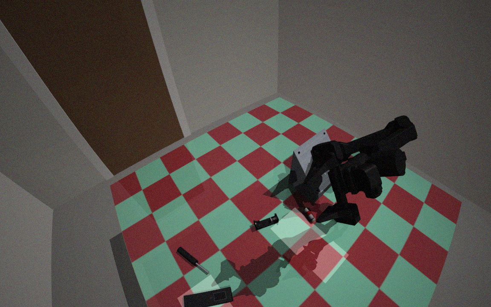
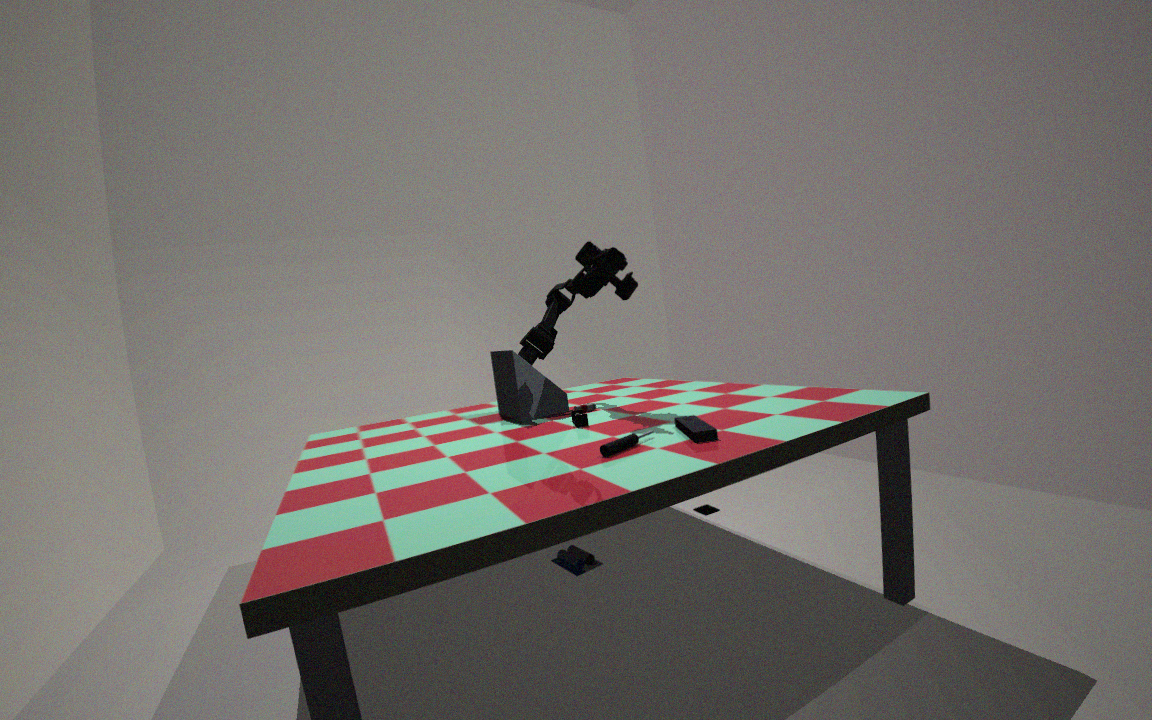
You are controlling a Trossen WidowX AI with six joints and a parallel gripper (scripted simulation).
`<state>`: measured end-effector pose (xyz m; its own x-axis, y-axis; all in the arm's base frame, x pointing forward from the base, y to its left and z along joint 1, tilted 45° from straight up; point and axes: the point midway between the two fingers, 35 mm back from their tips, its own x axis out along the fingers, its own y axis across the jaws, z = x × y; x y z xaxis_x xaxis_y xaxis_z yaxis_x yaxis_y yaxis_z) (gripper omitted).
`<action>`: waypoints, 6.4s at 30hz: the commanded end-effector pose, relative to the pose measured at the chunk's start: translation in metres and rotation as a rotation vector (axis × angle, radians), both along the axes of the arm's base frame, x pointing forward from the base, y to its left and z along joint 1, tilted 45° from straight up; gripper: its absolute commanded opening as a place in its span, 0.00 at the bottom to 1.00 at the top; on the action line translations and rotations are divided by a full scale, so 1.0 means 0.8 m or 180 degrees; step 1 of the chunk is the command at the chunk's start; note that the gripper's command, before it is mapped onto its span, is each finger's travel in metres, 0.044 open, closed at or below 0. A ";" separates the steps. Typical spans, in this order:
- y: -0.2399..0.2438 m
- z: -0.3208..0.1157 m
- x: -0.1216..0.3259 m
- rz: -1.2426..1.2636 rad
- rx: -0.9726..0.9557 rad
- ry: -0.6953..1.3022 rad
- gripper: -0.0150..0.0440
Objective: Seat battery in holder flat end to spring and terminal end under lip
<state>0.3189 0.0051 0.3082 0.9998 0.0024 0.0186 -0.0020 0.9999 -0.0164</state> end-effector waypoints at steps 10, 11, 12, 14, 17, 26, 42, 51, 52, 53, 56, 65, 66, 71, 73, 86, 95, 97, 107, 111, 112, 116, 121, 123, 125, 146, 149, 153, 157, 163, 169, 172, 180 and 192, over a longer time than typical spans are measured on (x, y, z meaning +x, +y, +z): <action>0.117 -0.220 -0.041 0.2120 -0.1432 0.1742 0.63; 0.128 -0.240 -0.056 0.2412 -0.1530 0.1875 0.63; 0.138 -0.258 -0.073 0.2715 -0.1612 0.1996 0.63; 0.156 -0.289 -0.111 0.3328 -0.1718 0.2192 0.63; 0.176 -0.320 -0.172 0.4230 -0.1721 0.2378 0.63; 0.186 -0.331 -0.214 0.4805 -0.1618 0.2435 0.63; 0.203 -0.350 -0.214 0.4803 -0.1629 0.2443 0.63; 0.215 -0.362 -0.216 0.4804 -0.1626 0.2441 0.63; 0.217 -0.363 -0.216 0.4804 -0.1625 0.2441 0.63; 0.218 -0.364 -0.217 0.4804 -0.1624 0.2440 0.63; 0.222 -0.368 -0.218 0.4805 -0.1620 0.2438 0.63; 0.230 -0.375 -0.221 0.4808 -0.1610 0.2433 0.54; 0.230 -0.375 -0.221 0.4808 -0.1610 0.2433 0.50; 0.230 -0.375 -0.221 0.4808 -0.1610 0.2433 0.37; 0.230 -0.375 -0.221 0.4808 -0.1610 0.2433 0.35; 0.193 -0.339 -0.213 0.4804 -0.1624 0.2440 0.35; 0.184 -0.329 -0.196 0.4602 -0.1304 0.2749 0.35; 0.182 -0.329 -0.183 0.4432 -0.1055 0.2986 0.35; 0.164 -0.337 -0.114 0.3481 0.0199 0.4030 0.35; 0.154 -0.345 -0.087 0.3050 0.0711 0.4390 0.35; 0.151 -0.347 -0.081 0.2937 0.0838 0.4475 0.35; 0.138 -0.358 -0.055 0.2467 0.1351 0.4794 0.35; 0.119 -0.376 -0.026 0.1846 0.1995 0.5142 0.35; 0.111 -0.384 -0.014 0.1588 0.2252 0.5265 0.35; 0.105 -0.390 -0.008 0.1418 0.2418 0.5339 0.35; 0.126 -0.417 -0.005 0.1162 0.2425 0.4908 0.35; 0.131 -0.421 -0.005 0.1114 0.2431 0.4805 0.35; 0.138 -0.424 -0.005 0.1054 0.2448 0.4665 0.35; 0.142 -0.425 -0.006 0.1018 0.2464 0.4579 0.35; 0.143 -0.428 -0.007 0.0976 0.2454 0.4518 0.35; 0.146 -0.433 -0.009 0.0907 0.2442 0.4408 0.35; 0.148 -0.435 -0.010 0.0873 0.2438 0.4351 0.35; 0.152 -0.438 -0.013 0.0786 0.2441 0.4194 0.35; 0.157 -0.439 -0.018 0.0646 0.2470 0.3934 0.35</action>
<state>0.3050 0.1303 -0.0443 0.3396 0.5417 -0.7689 0.2429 0.7392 0.6281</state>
